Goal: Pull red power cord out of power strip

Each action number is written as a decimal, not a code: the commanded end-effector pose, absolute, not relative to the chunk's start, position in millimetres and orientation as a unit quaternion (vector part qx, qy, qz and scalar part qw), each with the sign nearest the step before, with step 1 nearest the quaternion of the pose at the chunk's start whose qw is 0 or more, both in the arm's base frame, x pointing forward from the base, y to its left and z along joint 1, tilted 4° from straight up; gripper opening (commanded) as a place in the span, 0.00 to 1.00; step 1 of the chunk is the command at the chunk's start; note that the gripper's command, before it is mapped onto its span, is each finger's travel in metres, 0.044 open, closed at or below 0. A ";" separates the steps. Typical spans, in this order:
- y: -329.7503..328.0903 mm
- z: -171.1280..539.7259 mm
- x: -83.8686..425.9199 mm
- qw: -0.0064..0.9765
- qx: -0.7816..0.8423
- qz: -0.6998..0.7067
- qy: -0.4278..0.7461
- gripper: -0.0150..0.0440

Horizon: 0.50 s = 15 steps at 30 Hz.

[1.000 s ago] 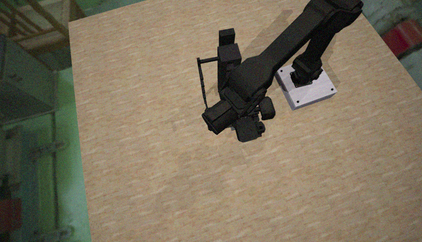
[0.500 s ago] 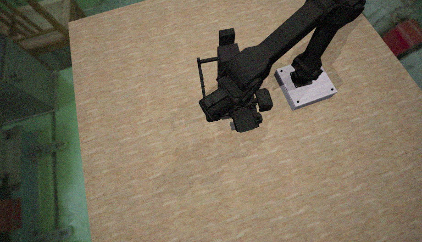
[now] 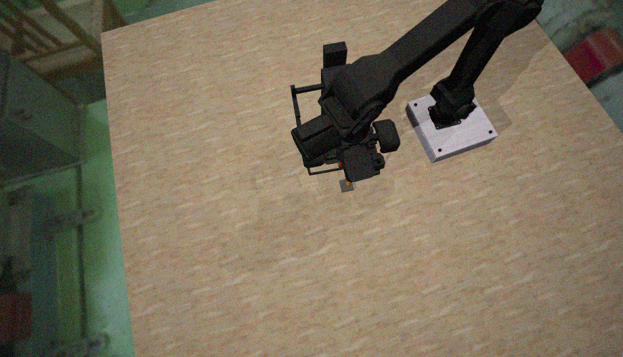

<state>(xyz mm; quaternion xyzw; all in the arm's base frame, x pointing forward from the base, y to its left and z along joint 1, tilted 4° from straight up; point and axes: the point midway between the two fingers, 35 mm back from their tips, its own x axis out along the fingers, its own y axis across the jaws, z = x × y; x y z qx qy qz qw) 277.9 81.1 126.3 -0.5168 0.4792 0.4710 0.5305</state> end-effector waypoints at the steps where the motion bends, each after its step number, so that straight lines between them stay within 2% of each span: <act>1: 74.0 124.1 275.4 0.529 -0.515 0.474 0.479 0.53; 15: 71.8 113.1 275.9 0.529 -0.515 0.474 0.479 0.53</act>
